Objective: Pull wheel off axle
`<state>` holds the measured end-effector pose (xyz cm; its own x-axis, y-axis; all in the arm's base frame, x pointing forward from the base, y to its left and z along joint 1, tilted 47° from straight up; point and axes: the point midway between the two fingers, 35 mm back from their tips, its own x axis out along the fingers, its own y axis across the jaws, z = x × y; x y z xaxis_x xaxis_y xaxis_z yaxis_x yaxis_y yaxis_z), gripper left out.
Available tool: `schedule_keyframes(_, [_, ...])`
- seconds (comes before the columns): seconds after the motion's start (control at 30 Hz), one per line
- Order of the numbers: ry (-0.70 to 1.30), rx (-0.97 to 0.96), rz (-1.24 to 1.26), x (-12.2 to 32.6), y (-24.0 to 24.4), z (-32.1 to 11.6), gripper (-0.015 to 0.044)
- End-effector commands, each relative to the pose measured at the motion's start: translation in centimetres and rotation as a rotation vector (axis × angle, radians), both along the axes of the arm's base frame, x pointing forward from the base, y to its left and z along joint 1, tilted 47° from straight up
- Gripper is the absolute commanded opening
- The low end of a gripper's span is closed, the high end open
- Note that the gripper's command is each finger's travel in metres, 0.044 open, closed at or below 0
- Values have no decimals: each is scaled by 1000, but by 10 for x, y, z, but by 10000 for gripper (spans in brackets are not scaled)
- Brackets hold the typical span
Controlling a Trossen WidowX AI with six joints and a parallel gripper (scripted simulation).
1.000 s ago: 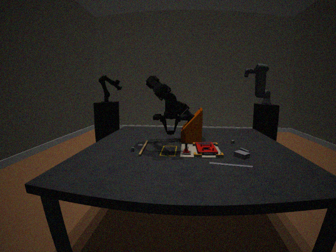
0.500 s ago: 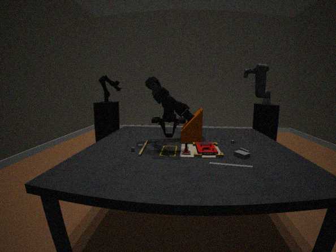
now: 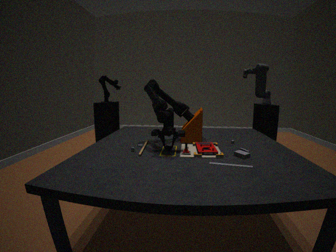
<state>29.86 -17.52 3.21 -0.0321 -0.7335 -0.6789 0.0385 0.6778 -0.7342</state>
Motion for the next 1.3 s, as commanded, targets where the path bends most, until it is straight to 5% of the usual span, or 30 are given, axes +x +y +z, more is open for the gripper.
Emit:
schedule_keyframes(0.0, [13,5,6,-3,-7,-11,0])
schedule_keyframes(0.07, [13,5,6,-3,-7,-11,0])
schedule_keyframes(0.43, [6,-1,-4,-3,-6,-5,289])
schedule_keyframes(0.8, [12,8,6,-1,37,34,300])
schedule_keyframes(0.97, [20,23,11,-23,61,29,431])
schedule_keyframes(1.27, [17,11,6,-80,103,36,440])
